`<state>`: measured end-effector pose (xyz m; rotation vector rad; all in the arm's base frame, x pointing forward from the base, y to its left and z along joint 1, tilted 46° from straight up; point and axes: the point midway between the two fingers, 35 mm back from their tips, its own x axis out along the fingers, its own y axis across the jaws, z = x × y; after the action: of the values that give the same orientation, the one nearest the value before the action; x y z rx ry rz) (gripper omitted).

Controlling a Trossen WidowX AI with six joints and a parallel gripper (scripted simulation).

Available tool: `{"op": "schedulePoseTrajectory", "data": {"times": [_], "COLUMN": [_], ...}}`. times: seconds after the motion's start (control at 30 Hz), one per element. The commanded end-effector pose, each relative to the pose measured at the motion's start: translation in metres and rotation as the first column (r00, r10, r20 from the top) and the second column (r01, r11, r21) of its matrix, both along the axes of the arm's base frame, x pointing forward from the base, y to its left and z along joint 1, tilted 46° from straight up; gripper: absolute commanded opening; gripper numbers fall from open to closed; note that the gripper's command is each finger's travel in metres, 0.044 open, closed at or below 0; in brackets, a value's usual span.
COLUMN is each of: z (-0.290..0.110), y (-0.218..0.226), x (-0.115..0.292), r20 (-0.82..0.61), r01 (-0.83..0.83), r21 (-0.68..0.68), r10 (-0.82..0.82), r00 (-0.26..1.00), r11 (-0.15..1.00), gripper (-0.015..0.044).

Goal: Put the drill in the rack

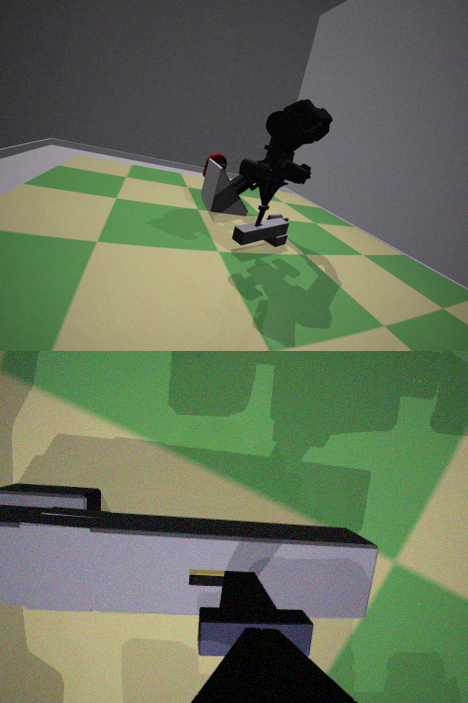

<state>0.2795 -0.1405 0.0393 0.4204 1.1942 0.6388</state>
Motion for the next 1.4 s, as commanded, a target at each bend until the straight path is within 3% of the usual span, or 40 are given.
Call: {"op": "schedulePoseTrajectory", "data": {"times": [0.0,0.7,1.03,1.17,1.27,1.37], "z": [-0.017,-0.02,0.033,0.034,0.044,0.056], "y": [0.019,0.023,-0.034,-0.033,0.001,0.045], "x": [0.001,0.002,-0.008,-0.006,-0.002,-0.002], "r20": [-0.037,-0.037,-0.039,-0.02,0.124,0.297], "r01": [-0.042,-0.042,-0.041,-0.042,-0.222,-0.427], "r21": [0.031,0.031,0.029,0.017,-0.06,-0.191], "r10": [0.043,0.043,0.042,0.042,0.228,0.467], "r00": [0.998,0.998,0.998,0.999,0.966,0.833], "r11": [0.999,0.999,0.999,0.999,0.973,0.884], "gripper": [0.0,0.0,0.0263,0.0367,0.044,0.044]}}
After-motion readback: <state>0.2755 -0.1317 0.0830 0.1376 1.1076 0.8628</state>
